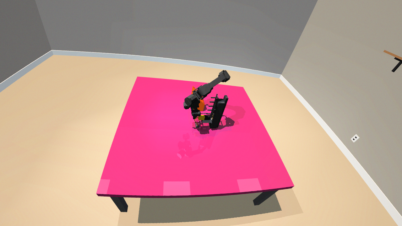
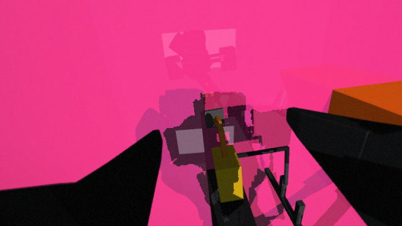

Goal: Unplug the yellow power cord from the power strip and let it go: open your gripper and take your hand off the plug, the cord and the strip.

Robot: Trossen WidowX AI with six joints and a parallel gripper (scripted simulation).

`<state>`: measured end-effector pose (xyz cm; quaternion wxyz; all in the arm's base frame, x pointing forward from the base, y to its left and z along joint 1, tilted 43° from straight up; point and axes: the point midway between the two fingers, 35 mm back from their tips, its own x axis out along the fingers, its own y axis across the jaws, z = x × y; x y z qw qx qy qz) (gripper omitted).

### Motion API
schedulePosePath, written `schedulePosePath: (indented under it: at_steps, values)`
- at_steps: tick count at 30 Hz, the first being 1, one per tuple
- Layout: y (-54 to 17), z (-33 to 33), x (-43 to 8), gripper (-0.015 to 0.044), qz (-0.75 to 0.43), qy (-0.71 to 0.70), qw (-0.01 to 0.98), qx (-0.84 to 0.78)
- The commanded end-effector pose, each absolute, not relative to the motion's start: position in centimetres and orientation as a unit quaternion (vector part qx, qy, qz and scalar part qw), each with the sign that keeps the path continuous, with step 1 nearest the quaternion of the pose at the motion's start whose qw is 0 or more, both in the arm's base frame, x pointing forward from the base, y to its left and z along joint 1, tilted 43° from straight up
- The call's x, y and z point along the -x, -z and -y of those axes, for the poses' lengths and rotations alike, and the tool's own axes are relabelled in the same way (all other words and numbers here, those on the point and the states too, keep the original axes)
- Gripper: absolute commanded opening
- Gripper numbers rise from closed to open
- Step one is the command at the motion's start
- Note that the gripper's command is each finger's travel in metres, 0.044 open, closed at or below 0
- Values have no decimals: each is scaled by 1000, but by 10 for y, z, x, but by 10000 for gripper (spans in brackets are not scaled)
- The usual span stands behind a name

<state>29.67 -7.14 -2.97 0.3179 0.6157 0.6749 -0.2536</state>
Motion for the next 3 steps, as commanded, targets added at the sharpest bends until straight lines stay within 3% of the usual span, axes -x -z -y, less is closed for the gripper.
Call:
schedulePosePath:
  at_steps: [1, 3]
  values:
    - [30, 72, -296, 440, -676, 254, 319, -614]
    - [30, 72, -296, 440, -676, 254, 319, -614]
